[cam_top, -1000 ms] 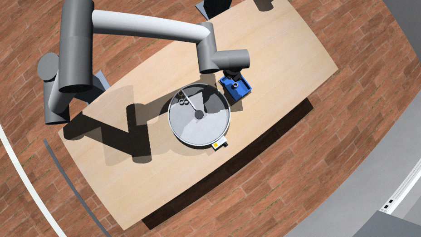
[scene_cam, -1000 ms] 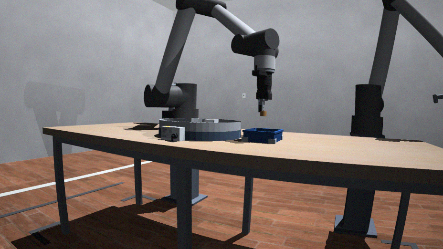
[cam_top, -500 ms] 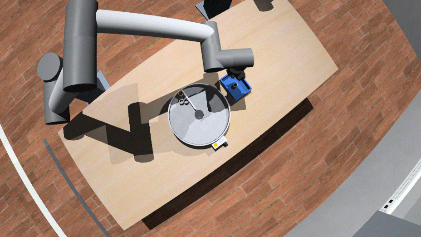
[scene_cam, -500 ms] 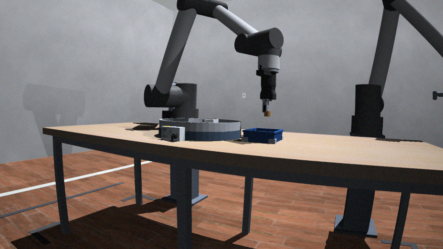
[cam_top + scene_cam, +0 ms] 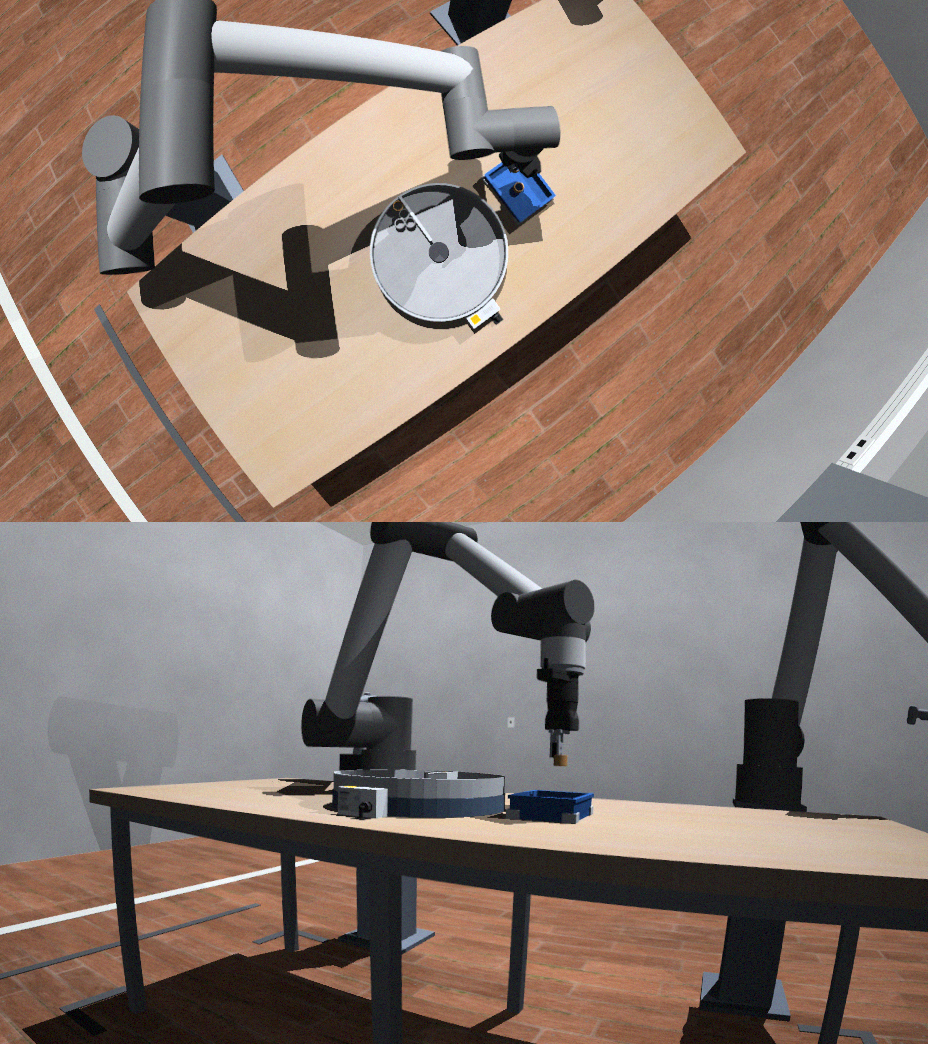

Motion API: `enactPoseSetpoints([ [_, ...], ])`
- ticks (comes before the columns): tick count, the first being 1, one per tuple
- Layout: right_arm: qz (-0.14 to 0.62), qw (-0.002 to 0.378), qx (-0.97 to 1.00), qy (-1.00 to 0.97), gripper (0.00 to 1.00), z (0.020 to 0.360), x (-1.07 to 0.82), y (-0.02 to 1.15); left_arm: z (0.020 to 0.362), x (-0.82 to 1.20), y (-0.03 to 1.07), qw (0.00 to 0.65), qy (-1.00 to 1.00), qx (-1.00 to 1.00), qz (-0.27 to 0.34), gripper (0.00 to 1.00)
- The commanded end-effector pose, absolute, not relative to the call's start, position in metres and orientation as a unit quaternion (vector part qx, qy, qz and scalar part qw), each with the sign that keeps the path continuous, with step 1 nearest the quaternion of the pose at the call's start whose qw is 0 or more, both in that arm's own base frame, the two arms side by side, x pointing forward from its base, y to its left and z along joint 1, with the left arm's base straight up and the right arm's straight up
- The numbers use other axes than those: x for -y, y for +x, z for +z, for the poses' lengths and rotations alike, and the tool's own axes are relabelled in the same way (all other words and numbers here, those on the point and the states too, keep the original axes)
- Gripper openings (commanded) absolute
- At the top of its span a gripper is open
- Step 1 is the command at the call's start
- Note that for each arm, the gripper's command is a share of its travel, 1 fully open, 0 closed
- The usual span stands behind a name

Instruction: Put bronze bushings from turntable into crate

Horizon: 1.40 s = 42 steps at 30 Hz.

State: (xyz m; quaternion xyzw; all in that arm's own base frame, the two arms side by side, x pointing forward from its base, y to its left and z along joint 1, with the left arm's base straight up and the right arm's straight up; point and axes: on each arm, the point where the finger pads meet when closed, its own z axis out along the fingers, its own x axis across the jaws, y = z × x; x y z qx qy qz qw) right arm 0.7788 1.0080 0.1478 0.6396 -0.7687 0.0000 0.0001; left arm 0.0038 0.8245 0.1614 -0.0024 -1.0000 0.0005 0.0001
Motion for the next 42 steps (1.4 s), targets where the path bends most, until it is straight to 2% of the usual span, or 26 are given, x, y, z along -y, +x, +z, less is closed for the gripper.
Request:
enactPoseSetpoints([
  [1, 0.0, -0.001, 0.769, 0.64, 0.0, 0.149, -1.009, 0.779, 0.162, -0.825, 0.004, 0.0, -0.002, 1.0, 0.0, 1.0],
  [20, 0.0, -0.001, 0.769, 0.64, 0.0, 0.145, -1.009, 0.779, 0.162, -0.825, 0.004, 0.0, -0.002, 1.0, 0.0, 1.0],
  [30, 0.0, -0.001, 0.769, 0.64, 0.0, 0.096, -1.009, 0.779, 0.162, -0.825, 0.004, 0.0, -0.002, 1.0, 0.0, 1.0],
  [42, 0.0, -0.001, 0.769, 0.64, 0.0, 0.092, -1.009, 0.779, 0.162, -0.825, 0.004, 0.0, -0.002, 1.0, 0.0, 1.0],
])
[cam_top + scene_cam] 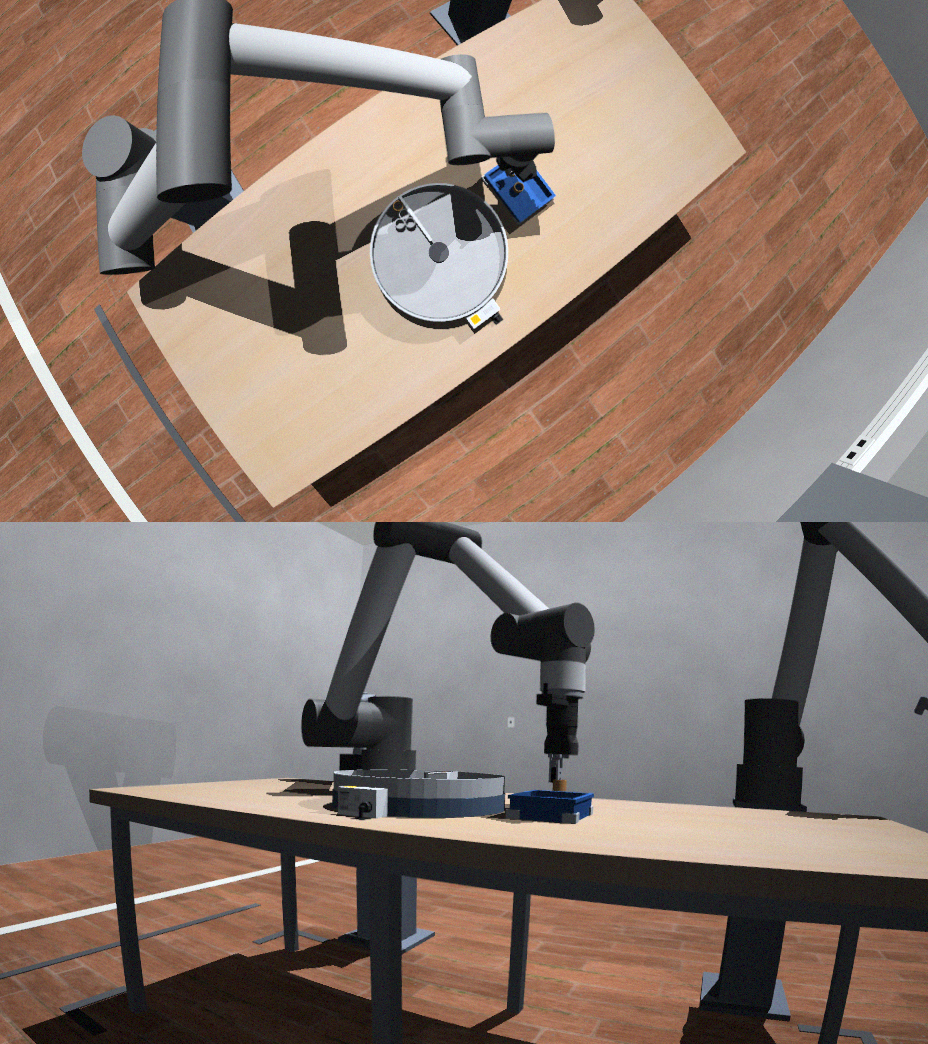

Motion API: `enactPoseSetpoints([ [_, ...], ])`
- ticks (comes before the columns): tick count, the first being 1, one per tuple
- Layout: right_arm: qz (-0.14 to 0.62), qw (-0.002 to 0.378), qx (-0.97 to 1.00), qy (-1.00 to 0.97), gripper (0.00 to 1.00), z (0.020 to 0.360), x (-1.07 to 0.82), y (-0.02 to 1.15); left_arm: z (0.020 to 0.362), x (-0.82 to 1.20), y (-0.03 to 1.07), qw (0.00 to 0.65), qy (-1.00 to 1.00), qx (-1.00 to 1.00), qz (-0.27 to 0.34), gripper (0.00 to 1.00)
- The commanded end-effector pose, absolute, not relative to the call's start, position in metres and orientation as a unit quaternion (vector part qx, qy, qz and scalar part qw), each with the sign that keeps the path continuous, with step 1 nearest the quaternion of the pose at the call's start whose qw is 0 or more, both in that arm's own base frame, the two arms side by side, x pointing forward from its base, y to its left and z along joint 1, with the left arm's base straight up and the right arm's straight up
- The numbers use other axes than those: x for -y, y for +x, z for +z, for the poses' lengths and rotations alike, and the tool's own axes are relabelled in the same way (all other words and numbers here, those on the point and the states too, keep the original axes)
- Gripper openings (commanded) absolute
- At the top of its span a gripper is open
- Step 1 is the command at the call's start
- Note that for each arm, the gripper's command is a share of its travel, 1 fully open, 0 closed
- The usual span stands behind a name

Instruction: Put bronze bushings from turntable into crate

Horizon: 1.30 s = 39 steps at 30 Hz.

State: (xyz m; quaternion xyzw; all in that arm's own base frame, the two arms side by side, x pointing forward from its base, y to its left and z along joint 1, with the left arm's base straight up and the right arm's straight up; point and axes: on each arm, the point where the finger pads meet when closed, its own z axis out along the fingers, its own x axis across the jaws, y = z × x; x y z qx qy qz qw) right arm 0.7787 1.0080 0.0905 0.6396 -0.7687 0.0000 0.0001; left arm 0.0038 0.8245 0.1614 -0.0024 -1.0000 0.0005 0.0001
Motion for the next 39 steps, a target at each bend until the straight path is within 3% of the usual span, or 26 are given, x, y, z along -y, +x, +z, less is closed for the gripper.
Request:
enactPoseSetpoints([
  [1, 0.0, -0.001, 0.769, 0.64, 0.0, 0.0916, -1.0086, 0.7791, 0.162, -0.8249, 0.0039, 0.0, -0.002, 1.0, 0.0, 1.0],
  [39, 0.0, -0.001, 0.769, 0.64, 0.0, 0.0865, -1.0086, 0.7791, 0.162, -0.8249, 0.0039, 0.0, -0.002, 1.0, 0.0, 1.0],
])
